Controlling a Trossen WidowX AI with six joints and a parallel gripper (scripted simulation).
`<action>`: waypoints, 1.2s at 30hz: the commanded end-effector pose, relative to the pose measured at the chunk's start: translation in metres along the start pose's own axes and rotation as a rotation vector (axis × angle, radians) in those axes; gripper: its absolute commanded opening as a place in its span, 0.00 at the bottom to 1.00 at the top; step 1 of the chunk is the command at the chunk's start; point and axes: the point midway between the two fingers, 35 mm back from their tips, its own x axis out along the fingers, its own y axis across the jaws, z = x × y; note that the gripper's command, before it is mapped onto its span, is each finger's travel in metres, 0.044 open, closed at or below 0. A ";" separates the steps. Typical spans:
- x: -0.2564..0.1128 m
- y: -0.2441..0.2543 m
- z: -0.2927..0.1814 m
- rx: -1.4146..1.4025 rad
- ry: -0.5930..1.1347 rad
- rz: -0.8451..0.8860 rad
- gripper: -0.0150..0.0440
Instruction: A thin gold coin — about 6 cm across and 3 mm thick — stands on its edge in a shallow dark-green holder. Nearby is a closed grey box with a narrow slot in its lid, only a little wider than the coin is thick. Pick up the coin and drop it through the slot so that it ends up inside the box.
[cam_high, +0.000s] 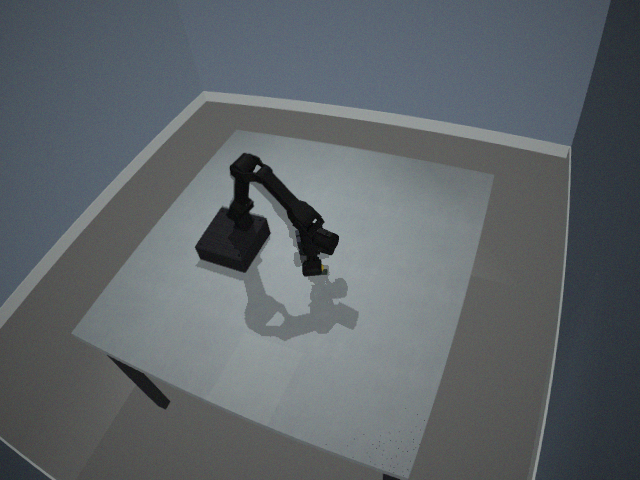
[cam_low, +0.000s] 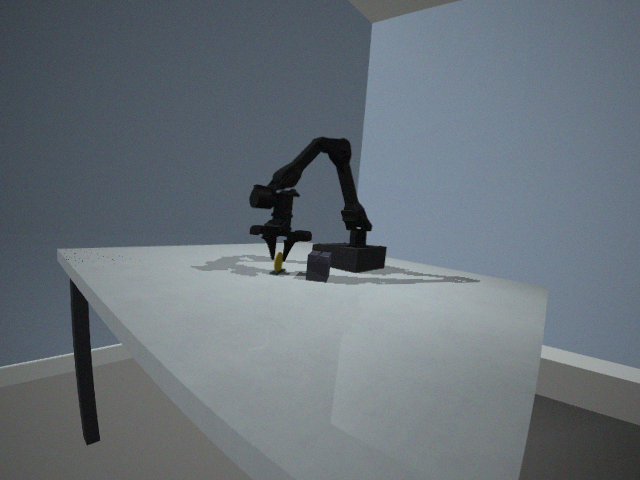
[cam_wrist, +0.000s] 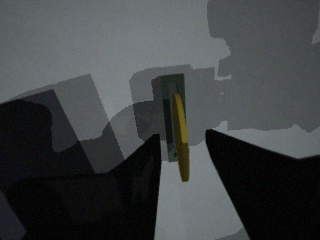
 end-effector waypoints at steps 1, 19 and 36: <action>0.008 0.001 -0.001 -0.007 0.001 0.006 0.53; 0.028 0.002 -0.002 -0.008 0.001 0.006 0.35; 0.017 0.001 -0.001 -0.008 0.000 0.006 0.25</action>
